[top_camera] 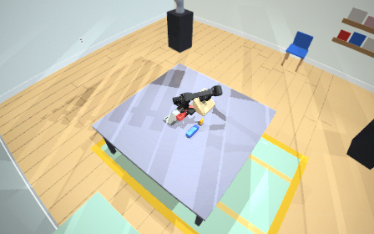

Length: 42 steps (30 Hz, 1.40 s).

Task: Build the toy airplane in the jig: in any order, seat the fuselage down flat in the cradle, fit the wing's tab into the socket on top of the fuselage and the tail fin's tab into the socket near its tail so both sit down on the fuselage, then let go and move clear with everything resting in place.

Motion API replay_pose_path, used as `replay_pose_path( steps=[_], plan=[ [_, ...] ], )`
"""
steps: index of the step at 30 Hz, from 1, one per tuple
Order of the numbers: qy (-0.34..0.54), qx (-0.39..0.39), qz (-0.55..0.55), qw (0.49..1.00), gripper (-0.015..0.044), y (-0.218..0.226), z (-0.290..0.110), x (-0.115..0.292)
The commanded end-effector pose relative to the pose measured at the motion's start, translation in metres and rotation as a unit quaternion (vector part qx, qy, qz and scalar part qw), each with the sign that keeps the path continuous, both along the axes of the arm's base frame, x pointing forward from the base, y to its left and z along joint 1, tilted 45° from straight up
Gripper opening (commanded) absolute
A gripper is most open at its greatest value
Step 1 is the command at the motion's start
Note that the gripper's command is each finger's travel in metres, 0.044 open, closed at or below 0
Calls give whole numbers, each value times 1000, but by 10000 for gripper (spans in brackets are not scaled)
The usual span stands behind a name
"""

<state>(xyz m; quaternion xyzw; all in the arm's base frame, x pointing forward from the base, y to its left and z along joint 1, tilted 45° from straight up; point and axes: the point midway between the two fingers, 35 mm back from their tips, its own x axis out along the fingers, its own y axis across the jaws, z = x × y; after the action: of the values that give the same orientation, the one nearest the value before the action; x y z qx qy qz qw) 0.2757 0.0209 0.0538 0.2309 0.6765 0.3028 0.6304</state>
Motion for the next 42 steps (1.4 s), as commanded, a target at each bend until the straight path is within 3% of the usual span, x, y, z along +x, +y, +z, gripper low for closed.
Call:
replay_pose_path(
  steps=[1, 42],
  plan=[
    [-5, -3, 1, 1000, 0, -6, -6, 3],
    [-34, -2, 30, 999, 0, -51, -131, 8]
  ],
)
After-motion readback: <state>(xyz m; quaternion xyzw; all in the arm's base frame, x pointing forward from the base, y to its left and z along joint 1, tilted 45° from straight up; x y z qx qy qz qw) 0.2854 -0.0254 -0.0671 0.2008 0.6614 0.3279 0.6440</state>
